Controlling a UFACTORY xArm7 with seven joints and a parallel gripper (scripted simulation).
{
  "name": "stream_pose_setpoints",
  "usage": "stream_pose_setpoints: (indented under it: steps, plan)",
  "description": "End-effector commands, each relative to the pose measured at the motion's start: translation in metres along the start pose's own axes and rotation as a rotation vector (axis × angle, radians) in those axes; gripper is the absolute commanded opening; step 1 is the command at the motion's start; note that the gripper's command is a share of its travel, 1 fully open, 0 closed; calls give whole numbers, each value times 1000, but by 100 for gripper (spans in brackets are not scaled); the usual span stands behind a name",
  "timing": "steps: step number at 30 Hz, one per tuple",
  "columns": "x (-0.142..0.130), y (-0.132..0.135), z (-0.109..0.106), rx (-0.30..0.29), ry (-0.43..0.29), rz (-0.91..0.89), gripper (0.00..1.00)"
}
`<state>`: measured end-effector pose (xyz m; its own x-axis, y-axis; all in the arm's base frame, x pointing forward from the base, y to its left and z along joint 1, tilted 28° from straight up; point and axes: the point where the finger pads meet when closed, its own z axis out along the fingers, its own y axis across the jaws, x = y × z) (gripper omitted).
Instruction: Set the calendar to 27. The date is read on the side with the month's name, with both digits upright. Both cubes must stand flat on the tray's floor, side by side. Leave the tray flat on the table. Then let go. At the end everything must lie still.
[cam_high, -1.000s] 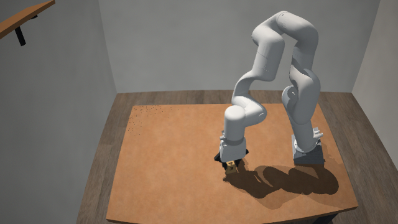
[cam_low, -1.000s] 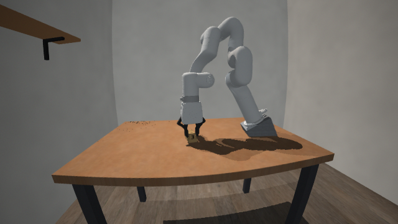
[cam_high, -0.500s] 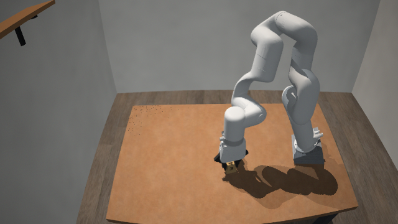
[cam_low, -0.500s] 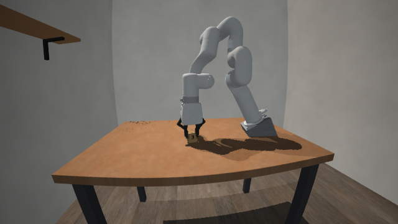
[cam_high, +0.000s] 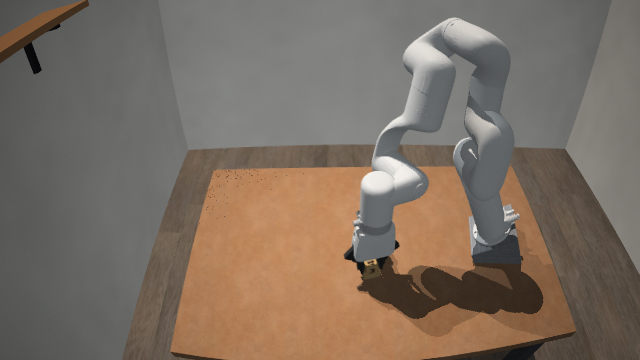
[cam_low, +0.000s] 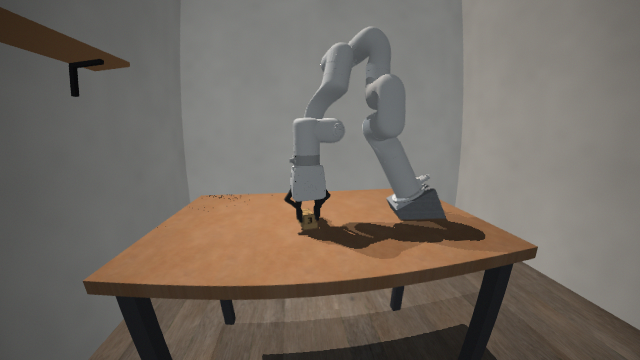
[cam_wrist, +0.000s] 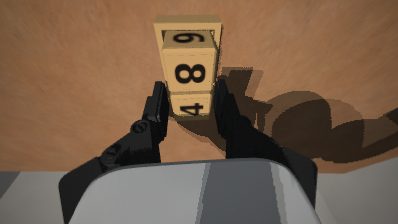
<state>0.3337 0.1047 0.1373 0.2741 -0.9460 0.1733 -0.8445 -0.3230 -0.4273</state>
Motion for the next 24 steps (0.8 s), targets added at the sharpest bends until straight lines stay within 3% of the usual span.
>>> stream_pose_setpoints:
  steps: [1,9,10,24]
  plan:
    - [0,-1,-1,3,0,0,49]
    - [0,-1,-1,3,0,0,49]
    - [0,-1,-1,3,0,0,29]
    - [0,-1,-1,3,0,0,29]
